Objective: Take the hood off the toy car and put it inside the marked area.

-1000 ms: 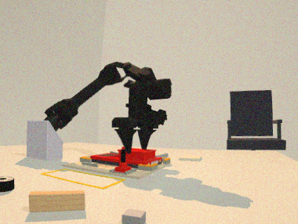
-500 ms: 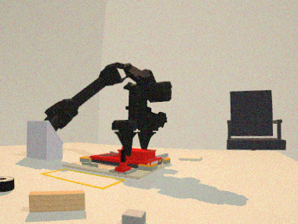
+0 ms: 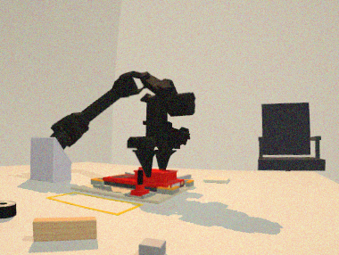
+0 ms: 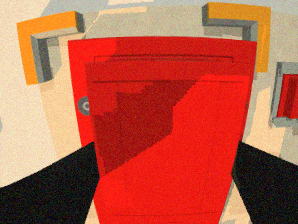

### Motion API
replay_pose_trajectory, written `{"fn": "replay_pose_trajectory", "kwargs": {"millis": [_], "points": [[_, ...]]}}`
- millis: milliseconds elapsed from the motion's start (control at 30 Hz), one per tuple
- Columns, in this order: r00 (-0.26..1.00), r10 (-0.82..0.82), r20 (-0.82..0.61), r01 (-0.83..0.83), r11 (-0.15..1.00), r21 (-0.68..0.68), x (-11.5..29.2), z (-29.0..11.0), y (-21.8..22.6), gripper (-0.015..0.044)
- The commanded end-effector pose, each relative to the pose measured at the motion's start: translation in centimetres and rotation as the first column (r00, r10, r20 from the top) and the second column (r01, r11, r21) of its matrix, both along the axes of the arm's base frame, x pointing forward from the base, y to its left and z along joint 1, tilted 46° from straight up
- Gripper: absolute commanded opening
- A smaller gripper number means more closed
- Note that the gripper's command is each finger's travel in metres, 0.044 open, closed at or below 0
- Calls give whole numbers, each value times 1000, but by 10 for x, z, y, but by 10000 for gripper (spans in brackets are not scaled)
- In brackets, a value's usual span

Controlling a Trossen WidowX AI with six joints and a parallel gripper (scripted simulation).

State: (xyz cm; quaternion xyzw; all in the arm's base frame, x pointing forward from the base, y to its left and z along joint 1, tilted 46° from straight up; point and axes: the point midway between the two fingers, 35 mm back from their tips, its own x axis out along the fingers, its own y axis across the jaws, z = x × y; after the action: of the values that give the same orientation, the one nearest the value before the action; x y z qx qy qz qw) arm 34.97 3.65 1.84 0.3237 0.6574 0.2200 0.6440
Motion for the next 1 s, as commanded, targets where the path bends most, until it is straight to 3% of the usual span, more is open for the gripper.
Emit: {"fn": "replay_pose_trajectory", "kwargs": {"millis": [0, 267, 967], "points": [[1000, 2, 1, -2, 1000, -2, 0, 0, 0, 196], [1000, 1, 0, -1, 1000, -2, 0, 4, -4, 0], [1000, 1, 0, -1, 1000, -2, 0, 13, -14, 0]]}}
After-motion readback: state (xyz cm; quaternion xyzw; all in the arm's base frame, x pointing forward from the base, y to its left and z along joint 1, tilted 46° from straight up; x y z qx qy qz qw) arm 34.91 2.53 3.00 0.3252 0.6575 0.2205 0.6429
